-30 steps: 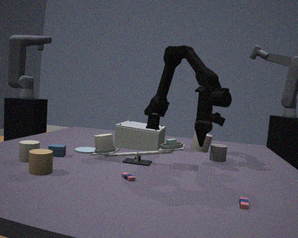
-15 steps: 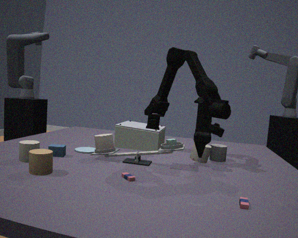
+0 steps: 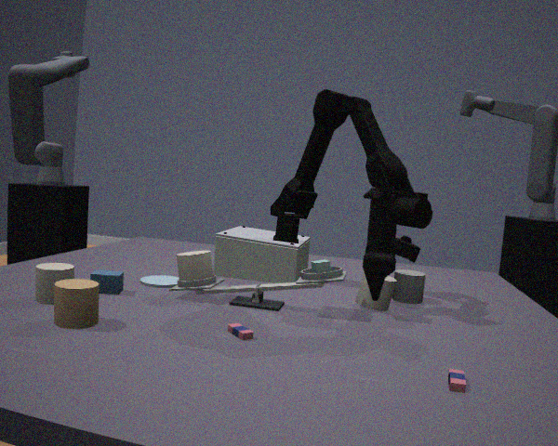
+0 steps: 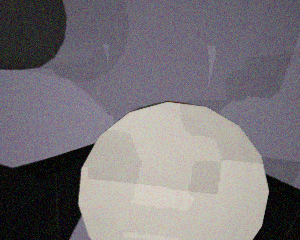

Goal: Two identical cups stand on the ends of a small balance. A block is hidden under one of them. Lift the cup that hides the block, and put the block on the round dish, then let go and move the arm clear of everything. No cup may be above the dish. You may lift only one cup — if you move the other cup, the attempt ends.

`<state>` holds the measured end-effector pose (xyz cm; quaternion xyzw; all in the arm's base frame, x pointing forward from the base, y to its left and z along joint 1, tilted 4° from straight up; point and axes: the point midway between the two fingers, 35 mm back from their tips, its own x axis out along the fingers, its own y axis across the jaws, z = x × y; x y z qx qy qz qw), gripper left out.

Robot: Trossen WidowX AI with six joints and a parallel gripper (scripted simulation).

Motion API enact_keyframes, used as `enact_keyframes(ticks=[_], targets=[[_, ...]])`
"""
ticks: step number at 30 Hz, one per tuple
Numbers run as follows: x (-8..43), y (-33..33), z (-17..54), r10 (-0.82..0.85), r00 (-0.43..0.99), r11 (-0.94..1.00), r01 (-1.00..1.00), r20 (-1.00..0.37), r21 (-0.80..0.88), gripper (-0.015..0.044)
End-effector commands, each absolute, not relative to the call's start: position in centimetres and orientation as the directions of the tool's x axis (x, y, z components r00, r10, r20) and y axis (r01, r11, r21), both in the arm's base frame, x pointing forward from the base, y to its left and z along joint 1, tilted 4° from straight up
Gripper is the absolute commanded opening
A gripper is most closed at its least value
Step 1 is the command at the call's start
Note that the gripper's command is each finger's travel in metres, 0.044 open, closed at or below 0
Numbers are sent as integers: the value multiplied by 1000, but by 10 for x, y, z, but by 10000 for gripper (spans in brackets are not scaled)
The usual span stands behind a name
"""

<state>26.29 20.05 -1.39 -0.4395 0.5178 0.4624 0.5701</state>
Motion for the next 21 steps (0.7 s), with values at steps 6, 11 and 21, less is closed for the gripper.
enact_keyframes(ticks=[6, 11, 21], targets=[[263, 201, -14, 72, 36, 186, -982, -997, -22, 289], [263, 201, -11, 72, 37, 186, -982, -997, -23, 420], [263, 197, 41, 76, 46, 191, -981, -996, -31, 414]])
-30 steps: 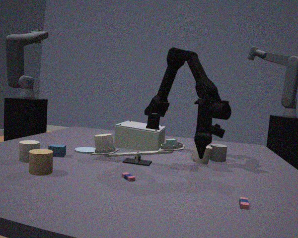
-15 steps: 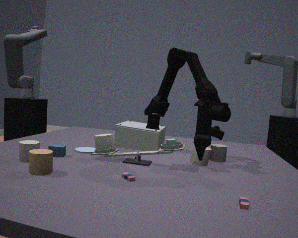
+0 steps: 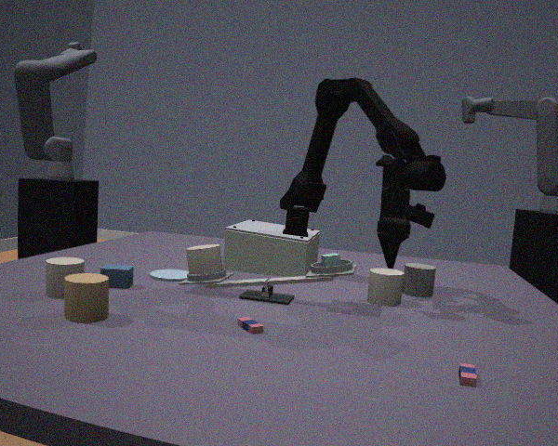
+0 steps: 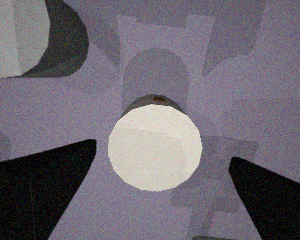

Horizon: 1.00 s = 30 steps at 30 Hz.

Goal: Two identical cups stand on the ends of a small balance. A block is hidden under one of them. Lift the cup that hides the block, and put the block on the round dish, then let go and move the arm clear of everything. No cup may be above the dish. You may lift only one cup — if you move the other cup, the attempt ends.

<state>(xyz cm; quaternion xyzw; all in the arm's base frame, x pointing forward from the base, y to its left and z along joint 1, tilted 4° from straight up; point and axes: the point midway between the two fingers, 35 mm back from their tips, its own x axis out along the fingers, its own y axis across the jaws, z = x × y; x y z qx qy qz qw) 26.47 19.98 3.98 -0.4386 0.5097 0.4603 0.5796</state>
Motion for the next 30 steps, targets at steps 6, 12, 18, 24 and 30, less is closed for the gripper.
enact_keyframes(ticks=[6, 12, 18, 24, 30], targets=[[281, 193, 54, 129, 102, 205, -976, -986, -74, 260], [288, 187, 59, 137, 115, 344, -937, -984, -62, 260], [293, 178, 62, 128, 113, 526, -850, -985, -29, 260], [297, 168, 65, 119, 110, 686, -728, -987, 2, 260], [301, 159, 68, 112, 107, 818, -574, -988, 30, 260]])
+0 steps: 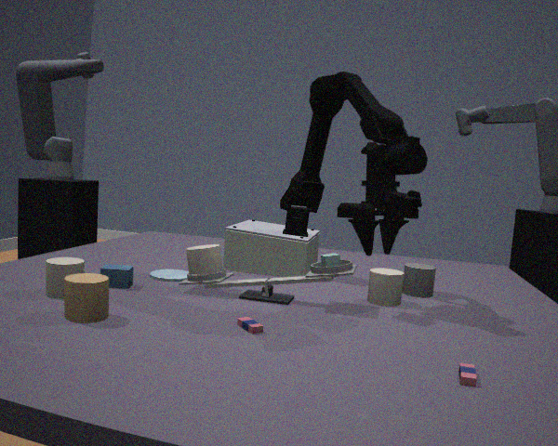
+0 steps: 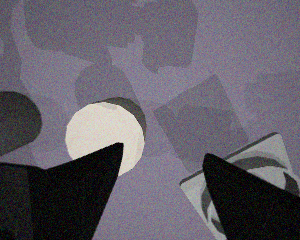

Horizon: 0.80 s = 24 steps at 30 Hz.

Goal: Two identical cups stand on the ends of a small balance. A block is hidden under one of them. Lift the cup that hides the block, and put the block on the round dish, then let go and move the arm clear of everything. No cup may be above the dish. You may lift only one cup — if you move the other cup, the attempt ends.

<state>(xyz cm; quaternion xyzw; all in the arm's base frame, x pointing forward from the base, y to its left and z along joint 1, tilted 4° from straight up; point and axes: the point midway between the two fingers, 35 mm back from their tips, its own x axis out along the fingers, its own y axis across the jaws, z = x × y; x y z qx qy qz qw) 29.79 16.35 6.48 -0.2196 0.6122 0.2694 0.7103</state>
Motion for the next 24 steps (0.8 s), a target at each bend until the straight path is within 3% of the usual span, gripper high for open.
enact_keyframes(ticks=[1, 12, 24], targets=[[301, 157, 68, 111, 107, 837, -546, -988, 35, 260], [308, 137, 75, 108, 106, 976, -203, -989, 84, 260], [314, 118, 81, 107, 100, 972, 197, -989, 125, 260]])
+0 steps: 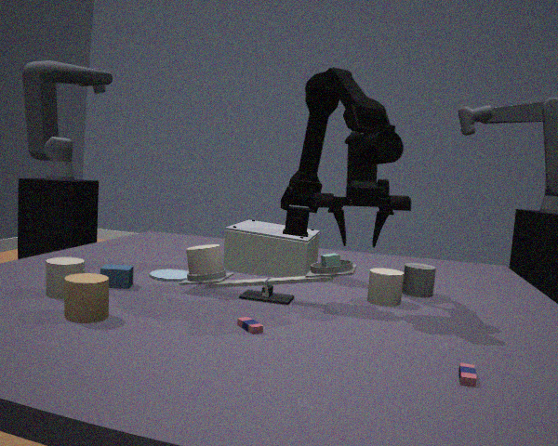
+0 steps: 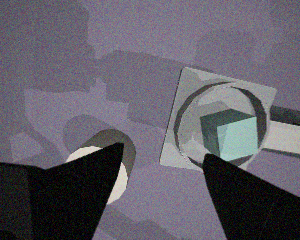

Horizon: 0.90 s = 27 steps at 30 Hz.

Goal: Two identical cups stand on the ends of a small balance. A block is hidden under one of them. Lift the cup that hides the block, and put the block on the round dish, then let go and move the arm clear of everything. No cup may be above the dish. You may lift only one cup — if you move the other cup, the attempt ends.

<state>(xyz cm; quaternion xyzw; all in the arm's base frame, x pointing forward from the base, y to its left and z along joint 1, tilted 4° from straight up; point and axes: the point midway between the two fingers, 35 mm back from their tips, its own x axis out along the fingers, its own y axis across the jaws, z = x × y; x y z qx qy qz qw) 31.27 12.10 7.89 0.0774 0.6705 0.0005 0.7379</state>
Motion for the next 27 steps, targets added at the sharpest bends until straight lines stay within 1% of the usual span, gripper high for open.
enact_keyframes(ticks=[1, 13, 20, 27], targets=[[314, 116, 82, 106, 99, 965, 230, -989, 126, 260], [317, 98, 84, 89, 83, 789, 603, -993, 121, 260], [318, 88, 85, 79, 71, 621, 777, -994, 105, 260], [319, 77, 86, 70, 60, 417, 905, -996, 84, 260]])
